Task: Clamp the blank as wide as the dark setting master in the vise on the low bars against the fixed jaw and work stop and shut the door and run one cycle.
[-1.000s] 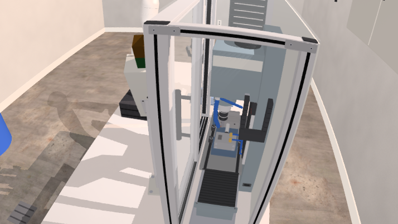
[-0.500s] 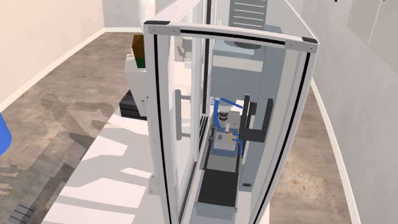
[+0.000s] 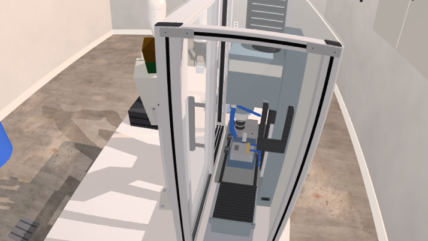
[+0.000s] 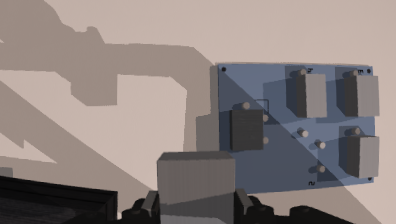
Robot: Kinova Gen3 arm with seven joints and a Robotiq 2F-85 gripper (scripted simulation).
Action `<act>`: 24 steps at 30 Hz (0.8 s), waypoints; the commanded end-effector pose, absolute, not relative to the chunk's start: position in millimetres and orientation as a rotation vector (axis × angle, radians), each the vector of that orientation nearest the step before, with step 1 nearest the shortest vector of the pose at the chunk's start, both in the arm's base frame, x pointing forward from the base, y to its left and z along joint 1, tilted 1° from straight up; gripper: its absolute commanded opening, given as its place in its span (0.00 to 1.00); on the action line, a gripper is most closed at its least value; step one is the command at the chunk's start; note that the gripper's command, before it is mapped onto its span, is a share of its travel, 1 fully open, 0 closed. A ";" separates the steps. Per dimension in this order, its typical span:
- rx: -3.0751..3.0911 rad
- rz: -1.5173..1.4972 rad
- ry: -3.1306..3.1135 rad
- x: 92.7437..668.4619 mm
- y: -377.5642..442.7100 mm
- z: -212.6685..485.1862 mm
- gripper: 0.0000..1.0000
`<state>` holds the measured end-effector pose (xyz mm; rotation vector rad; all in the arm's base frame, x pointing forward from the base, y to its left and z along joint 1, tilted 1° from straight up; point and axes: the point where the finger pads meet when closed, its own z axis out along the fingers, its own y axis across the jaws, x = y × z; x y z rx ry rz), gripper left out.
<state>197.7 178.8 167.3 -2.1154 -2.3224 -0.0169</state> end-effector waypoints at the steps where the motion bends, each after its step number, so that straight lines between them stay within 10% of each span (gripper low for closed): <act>1: -2.115 -0.019 -2.322 197.9 179.0 167.6 0.10; 24: -2.459 -0.018 -1.952 197.9 179.0 167.6 0.10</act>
